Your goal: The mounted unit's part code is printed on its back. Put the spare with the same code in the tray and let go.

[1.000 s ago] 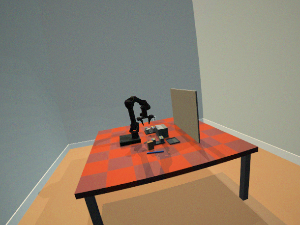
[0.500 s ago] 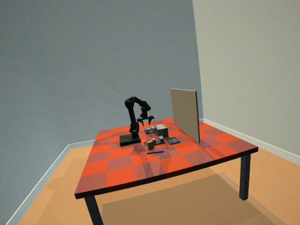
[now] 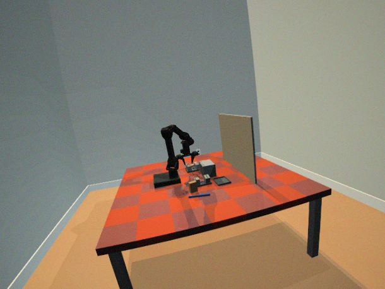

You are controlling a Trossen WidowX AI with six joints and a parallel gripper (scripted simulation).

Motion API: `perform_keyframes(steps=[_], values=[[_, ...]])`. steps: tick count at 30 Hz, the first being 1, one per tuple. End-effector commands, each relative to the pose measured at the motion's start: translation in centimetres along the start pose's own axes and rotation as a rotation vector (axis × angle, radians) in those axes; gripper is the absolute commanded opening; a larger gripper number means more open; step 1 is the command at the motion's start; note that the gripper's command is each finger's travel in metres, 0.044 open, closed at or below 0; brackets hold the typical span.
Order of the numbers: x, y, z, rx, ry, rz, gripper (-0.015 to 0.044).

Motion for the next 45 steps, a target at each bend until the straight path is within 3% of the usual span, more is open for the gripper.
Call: perform_keyframes(steps=[1,22,37,43,45], values=[[0.0,-1.1,-0.1,0.009,0.003,0.009,0.03],[0.2,-4.5,-0.4,0.009,0.003,0.009,0.03],[0.2,-4.6,-0.4,0.009,0.003,0.009,0.03],[0.2,-4.4,-0.4,0.006,0.0,0.008,0.0142],[0.2,-4.4,-0.4,0.006,0.0,0.008,0.0129]])
Point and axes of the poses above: the point midway between the two fingers, 35 mm back from their tips, its own y axis back along the fingers, its own x axis across the jaws, z = x × y, the point moved 8 cm from there along y, back along the fingers, and after that the axes turned 10 degrees about y, right-handed, at the moved point
